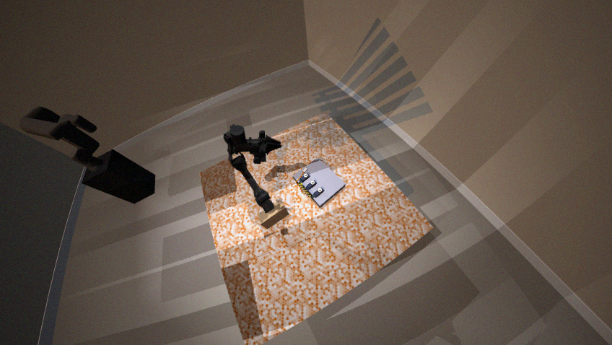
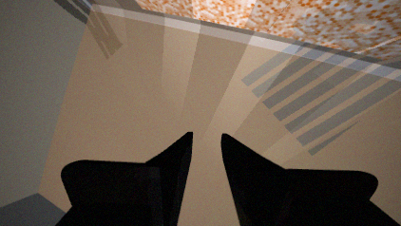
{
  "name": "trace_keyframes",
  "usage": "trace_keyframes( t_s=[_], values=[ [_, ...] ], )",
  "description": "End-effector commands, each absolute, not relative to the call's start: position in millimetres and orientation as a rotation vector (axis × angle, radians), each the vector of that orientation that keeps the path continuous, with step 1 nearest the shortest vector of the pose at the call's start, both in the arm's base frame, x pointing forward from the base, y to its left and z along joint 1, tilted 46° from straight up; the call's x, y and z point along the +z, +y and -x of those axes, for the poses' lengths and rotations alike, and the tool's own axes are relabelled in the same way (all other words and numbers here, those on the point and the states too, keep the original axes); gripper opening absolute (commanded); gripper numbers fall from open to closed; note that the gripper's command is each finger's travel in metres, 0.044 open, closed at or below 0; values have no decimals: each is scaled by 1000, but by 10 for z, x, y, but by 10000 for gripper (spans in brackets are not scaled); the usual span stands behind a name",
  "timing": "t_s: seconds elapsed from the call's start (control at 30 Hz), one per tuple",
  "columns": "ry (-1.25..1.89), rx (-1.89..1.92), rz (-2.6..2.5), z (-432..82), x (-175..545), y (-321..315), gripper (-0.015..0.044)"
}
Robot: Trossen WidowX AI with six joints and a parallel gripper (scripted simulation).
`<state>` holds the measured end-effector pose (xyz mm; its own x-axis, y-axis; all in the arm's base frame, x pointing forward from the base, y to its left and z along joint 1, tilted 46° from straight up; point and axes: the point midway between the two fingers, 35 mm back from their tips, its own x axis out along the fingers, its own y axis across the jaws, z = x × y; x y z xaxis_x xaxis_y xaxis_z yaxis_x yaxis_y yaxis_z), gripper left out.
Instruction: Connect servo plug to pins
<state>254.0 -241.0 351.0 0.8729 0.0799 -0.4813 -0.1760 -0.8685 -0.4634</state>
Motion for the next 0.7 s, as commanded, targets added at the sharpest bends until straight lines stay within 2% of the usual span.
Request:
trace_keyframes(
  t_s=[0.0, 0.67],
  values=[
    [62, 695, 2592, -2554, 3517, -2372, 115],
    [-27, 781, 2871, -2705, 3448, -2232, 115]
  ],
)
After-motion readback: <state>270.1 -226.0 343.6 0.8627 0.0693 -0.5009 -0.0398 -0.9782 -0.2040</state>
